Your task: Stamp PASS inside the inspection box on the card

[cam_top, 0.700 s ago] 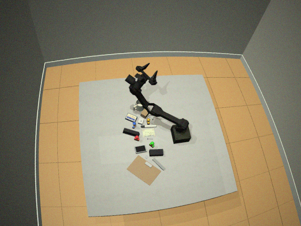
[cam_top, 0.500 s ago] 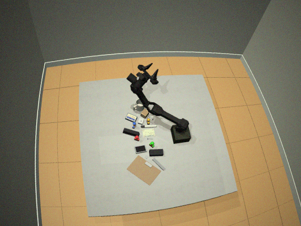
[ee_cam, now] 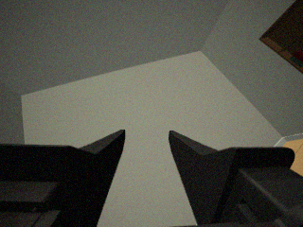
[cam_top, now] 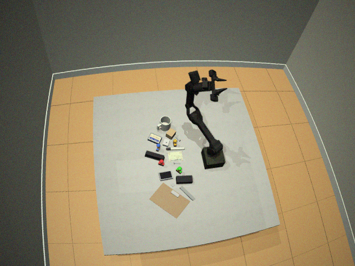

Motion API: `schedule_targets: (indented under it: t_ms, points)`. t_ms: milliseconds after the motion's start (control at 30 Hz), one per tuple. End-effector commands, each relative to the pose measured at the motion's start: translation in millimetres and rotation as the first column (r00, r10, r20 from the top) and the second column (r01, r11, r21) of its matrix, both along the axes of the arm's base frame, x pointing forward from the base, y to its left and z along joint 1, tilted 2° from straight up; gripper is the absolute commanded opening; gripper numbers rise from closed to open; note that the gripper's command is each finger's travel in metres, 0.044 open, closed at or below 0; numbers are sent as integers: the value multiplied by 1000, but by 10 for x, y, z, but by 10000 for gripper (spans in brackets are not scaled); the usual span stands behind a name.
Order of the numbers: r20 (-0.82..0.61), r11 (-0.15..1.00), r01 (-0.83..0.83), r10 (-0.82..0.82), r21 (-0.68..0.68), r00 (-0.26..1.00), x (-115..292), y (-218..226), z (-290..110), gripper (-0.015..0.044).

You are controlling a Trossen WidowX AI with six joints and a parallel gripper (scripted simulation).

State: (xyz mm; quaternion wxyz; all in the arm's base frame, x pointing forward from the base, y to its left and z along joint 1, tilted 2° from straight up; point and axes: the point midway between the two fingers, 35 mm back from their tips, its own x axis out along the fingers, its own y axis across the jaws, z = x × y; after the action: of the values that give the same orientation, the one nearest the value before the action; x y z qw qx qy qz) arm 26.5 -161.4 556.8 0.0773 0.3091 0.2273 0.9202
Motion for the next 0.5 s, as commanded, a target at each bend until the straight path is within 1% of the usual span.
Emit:
schedule_targets:
  t_ms: [0,100,233,333,467]
  points:
    - [66,986,157,-153,-58,986,-368,441,50,225]
    - [129,949,298,-285,-98,950,-614,869,57,225]
    - [205,891,430,-398,-147,894,-798,1353,9,225]
    - [287,816,545,-484,-194,827,-893,1842,-97,225]
    - [398,694,679,-568,-239,721,-887,2465,-308,225]
